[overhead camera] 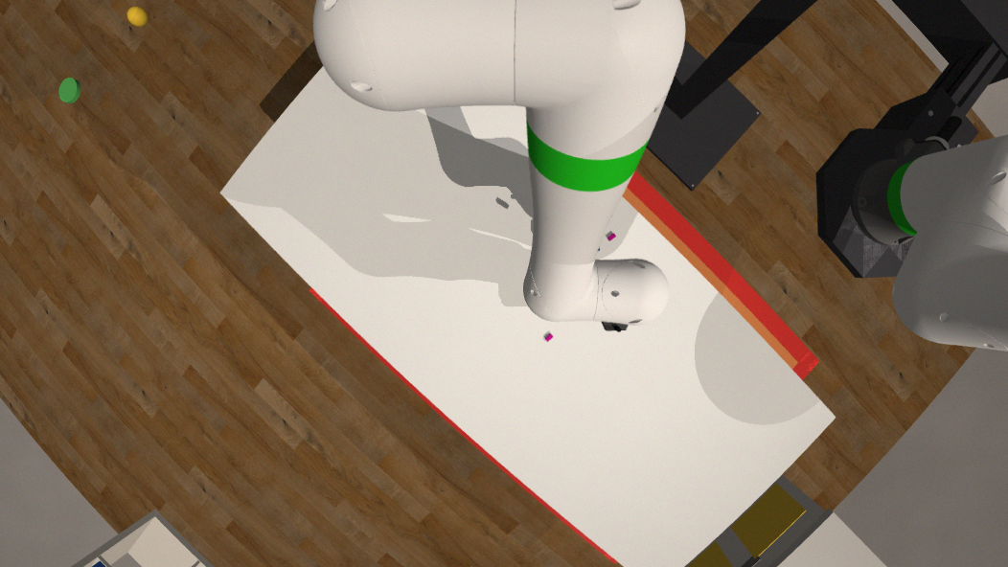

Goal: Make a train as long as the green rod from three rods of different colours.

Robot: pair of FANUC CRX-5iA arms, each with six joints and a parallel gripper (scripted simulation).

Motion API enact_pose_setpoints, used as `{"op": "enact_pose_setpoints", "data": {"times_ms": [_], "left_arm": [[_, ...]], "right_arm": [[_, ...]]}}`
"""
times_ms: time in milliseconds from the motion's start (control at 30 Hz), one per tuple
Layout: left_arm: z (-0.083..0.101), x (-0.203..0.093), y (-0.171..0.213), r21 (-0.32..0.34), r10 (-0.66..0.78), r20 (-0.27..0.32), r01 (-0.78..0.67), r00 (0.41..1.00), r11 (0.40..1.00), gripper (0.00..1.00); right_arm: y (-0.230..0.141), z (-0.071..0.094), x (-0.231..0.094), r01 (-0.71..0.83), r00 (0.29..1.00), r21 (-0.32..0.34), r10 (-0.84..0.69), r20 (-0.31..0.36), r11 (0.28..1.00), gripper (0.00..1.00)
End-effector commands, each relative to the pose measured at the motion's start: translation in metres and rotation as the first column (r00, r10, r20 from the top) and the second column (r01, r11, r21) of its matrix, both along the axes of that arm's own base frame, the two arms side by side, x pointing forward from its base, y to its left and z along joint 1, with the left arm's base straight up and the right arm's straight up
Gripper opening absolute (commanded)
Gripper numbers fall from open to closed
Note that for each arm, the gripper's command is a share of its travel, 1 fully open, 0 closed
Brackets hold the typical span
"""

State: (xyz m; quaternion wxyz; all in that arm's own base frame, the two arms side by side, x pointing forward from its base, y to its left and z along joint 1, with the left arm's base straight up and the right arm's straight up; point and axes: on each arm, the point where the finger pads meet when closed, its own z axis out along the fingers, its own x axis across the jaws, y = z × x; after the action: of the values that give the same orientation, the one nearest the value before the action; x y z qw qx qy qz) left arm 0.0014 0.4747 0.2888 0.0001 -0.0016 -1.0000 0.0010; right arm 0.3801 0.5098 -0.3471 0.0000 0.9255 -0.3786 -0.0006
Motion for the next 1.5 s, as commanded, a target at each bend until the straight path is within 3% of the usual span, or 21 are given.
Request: {"op": "enact_pose_setpoints", "data": {"times_ms": [0, 500, 867, 933, 1000, 1467], "left_arm": [[0.001, 0.000, 0.000, 0.002, 0.000, 0.000, 0.000, 1.000, 1.000, 1.00], [0.001, 0.000, 0.000, 0.002, 0.000, 0.000, 0.000, 1.000, 1.000, 1.00], [0.001, 0.000, 0.000, 0.002, 0.000, 0.000, 0.000, 1.000, 1.000, 1.00], [0.001, 0.000, 0.000, 0.002, 0.000, 0.000, 0.000, 1.000, 1.000, 1.00], [0.001, 0.000, 0.000, 0.002, 0.000, 0.000, 0.000, 1.000, 1.000, 1.00], [0.001, 0.000, 0.000, 0.002, 0.000, 0.000, 0.000, 1.000, 1.000, 1.00]], "right_arm": [[0.001, 0.001, 0.001, 0.000, 1.000, 0.001, 0.000, 0.001, 1.000, 1.00], [0.000, 0.001, 0.001, 0.038, 0.999, 0.001, -0.038, 0.001, 0.999, 1.00], [-0.011, 0.001, 0.002, 0.345, 0.939, 0.001, -0.345, 0.001, 0.939, 1.00], [-0.011, 0.001, 0.002, 0.345, 0.939, 0.001, -0.345, 0.001, 0.939, 1.00], [-0.015, 0.001, 0.002, 0.446, 0.895, 0.001, -0.446, 0.000, 0.895, 1.00], [-0.029, 0.002, 0.000, 0.737, 0.676, 0.001, -0.737, 0.000, 0.676, 1.00]]}}
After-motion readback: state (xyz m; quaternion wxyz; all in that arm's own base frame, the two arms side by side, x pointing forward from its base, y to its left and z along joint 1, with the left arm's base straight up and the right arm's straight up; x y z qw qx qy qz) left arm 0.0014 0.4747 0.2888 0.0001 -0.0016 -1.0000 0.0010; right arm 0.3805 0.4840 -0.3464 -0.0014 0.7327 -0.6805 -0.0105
